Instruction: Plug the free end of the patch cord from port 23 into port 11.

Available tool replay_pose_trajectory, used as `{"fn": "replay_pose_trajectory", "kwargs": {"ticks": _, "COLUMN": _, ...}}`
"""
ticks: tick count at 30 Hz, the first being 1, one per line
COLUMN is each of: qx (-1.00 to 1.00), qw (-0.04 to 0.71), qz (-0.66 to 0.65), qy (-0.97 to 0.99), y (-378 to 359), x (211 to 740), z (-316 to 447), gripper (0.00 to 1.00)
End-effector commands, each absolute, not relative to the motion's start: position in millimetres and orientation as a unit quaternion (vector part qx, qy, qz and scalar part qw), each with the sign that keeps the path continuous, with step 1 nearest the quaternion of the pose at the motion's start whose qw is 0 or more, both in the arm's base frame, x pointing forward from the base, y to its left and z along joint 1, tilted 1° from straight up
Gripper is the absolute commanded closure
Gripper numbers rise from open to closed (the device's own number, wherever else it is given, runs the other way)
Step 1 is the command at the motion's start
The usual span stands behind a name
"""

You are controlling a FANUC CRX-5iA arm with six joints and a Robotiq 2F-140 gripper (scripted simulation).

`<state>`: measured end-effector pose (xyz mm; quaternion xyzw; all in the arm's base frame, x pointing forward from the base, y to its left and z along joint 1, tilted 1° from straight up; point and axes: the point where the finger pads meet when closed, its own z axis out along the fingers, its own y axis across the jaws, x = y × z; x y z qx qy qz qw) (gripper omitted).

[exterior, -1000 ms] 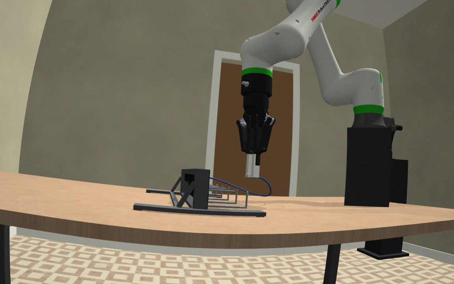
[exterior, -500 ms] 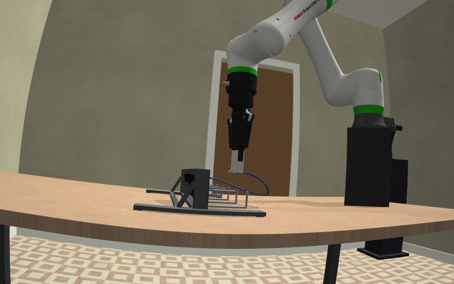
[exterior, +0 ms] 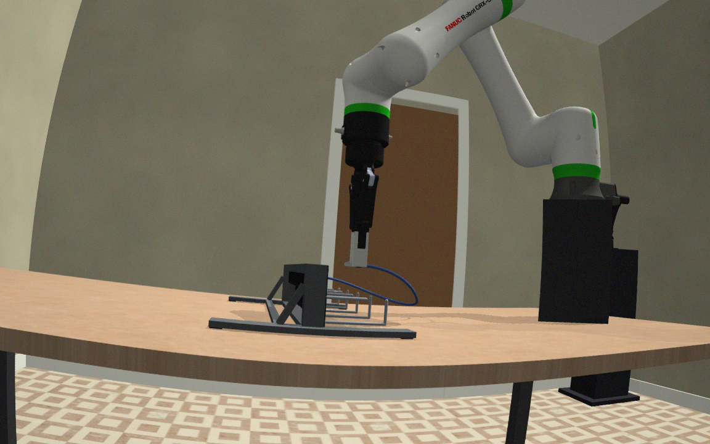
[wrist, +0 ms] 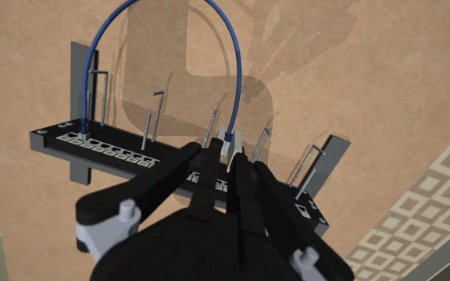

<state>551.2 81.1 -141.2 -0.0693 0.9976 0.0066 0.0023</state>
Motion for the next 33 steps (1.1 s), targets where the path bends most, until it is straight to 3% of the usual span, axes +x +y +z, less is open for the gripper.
{"fn": "replay_pose_trajectory", "kwargs": {"ticks": 1, "qx": -0.061, "qw": 0.002, "qz": 0.007, "qy": 0.998, "y": 79.6, "x": 553.2, "z": -140.6, "gripper": 1.0}}
{"fn": "replay_pose_trajectory", "kwargs": {"ticks": 33, "qx": -0.052, "qw": 0.002, "qz": 0.007, "qy": 0.999, "y": 78.0, "x": 555.1, "z": -140.1, "gripper": 1.0}}
